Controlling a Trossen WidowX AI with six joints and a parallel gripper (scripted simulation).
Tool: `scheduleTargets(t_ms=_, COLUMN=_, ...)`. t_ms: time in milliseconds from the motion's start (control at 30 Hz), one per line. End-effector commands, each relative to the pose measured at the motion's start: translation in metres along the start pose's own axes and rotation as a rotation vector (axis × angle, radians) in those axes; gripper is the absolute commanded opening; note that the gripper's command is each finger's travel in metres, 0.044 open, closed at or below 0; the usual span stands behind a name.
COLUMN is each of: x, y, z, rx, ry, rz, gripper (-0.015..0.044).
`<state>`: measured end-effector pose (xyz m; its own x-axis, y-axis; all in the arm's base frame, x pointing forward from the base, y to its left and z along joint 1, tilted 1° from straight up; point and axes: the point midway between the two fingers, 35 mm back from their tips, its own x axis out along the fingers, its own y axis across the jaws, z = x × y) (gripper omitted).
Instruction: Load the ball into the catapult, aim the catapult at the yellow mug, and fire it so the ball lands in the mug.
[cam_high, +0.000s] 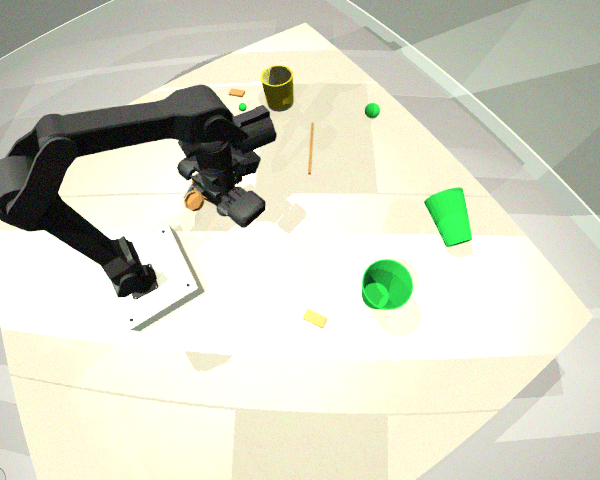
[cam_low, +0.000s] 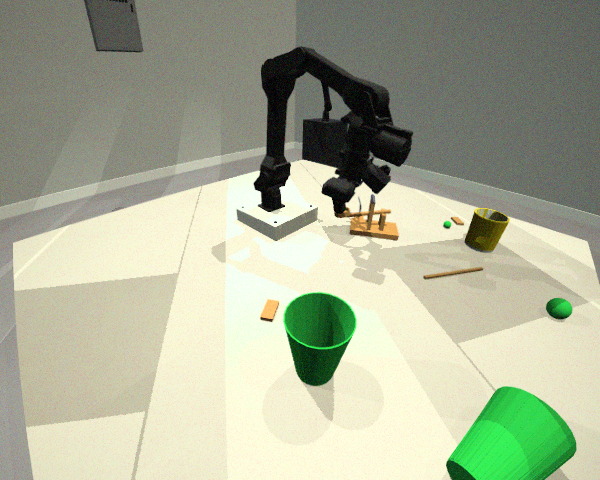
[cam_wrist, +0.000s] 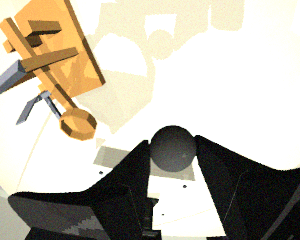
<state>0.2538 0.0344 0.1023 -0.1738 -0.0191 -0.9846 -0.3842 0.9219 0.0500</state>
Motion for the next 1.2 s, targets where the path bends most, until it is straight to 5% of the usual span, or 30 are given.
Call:
scheduleTargets(t_ms=0, x=0.005, y=0.019, z=0.002, rx=-0.031, ry=0.037, rz=-0.003, gripper=0.0000)
scheduleTargets(t_ms=1167, x=0.042, y=0.118, z=-0.015, rx=-0.211, ry=0.180, rz=-0.103, gripper=0.0000)
